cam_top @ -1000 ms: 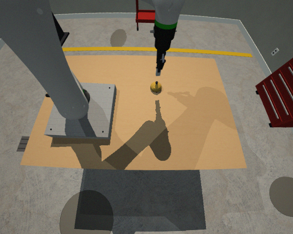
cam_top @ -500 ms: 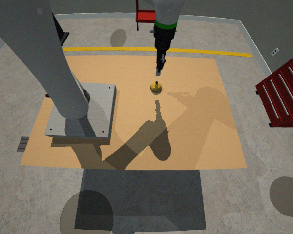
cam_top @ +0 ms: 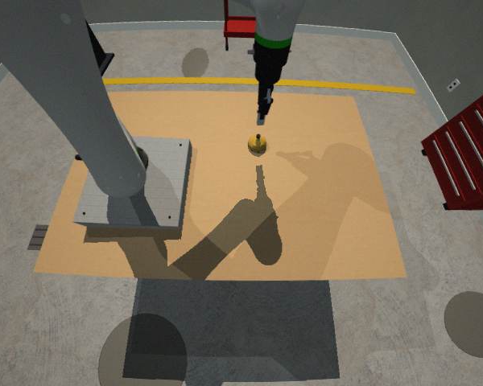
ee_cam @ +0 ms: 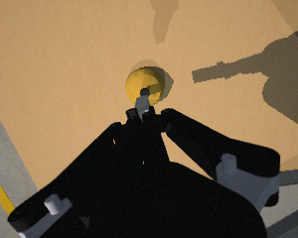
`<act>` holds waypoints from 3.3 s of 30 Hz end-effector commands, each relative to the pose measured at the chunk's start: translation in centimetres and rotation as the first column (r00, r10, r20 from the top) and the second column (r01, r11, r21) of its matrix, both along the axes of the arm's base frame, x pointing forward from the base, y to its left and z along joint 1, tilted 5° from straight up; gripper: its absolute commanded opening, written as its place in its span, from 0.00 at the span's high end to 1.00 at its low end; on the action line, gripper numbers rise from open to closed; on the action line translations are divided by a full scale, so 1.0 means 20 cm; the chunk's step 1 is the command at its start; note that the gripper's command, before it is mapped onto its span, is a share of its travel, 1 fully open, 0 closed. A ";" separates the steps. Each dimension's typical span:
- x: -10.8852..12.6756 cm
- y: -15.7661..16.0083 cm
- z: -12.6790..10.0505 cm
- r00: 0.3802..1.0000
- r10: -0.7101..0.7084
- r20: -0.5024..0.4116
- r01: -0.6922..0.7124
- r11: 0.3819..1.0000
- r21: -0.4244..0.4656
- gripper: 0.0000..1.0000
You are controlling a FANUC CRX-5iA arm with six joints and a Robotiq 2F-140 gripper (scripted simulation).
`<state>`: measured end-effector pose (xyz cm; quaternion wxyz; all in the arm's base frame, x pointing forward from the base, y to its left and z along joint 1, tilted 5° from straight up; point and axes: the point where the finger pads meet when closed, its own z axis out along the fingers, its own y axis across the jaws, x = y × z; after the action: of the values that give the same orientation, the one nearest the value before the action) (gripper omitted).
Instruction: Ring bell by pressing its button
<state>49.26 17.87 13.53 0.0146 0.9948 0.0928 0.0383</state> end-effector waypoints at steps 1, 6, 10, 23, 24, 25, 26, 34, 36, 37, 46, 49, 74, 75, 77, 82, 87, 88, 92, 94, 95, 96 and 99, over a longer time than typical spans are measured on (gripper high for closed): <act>0.00 0.00 0.00 1.000 0.000 0.000 0.000 1.000 0.000 1.00; 0.00 0.00 0.00 1.000 0.000 0.000 0.000 1.000 0.000 1.00; 0.00 0.00 0.00 1.000 0.000 0.000 0.000 1.000 0.000 1.00; 0.00 0.00 -0.01 1.000 0.000 0.000 0.000 1.000 0.000 1.00; 0.00 0.00 -0.01 1.000 0.000 0.000 0.000 1.000 0.000 1.00; 0.00 0.00 -0.02 1.000 0.000 0.000 0.000 1.000 0.000 1.00; 0.00 0.00 -0.02 1.000 0.000 0.000 0.000 1.000 0.000 1.00; 0.01 -0.01 -0.07 1.000 0.000 0.000 0.000 1.000 0.000 1.00; 0.01 -0.01 -0.09 1.000 0.000 0.000 0.000 1.000 0.000 1.00; 0.01 -0.01 -0.09 1.000 0.000 0.000 0.000 1.000 0.000 1.00; 0.02 -0.02 -0.16 1.000 0.000 0.000 0.000 1.000 0.000 1.00; 0.02 -0.03 -0.19 1.000 0.000 0.000 0.000 1.000 0.000 1.00; 0.03 -0.04 -0.30 1.000 0.000 0.000 0.000 1.000 0.000 1.00; 0.03 -0.04 -0.30 1.000 0.000 0.000 0.000 1.000 0.000 1.00; 0.03 -0.04 -0.30 1.000 0.000 0.000 0.000 1.000 0.000 1.00; 0.03 -0.04 -0.30 1.000 0.000 0.000 0.000 1.000 0.000 1.00; 0.03 -0.04 -0.30 1.000 0.000 0.000 0.000 1.000 0.000 1.00; 0.03 -0.04 -0.30 1.000 0.000 0.000 0.000 1.000 0.000 1.00; 0.03 -0.04 -0.30 1.000 0.000 0.000 0.000 1.000 0.000 1.00; 0.03 -0.04 -0.30 1.000 0.000 0.000 0.000 1.000 0.000 1.00; 0.03 -0.04 -0.30 1.000 0.000 0.000 0.000 1.000 0.000 1.00; 0.03 -0.04 -0.30 1.000 0.000 0.000 0.000 1.000 0.000 1.00; 0.03 -0.04 -0.30 1.000 0.000 0.000 0.000 1.000 0.000 1.00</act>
<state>49.93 16.98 7.41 0.0146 0.9948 0.0929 0.0382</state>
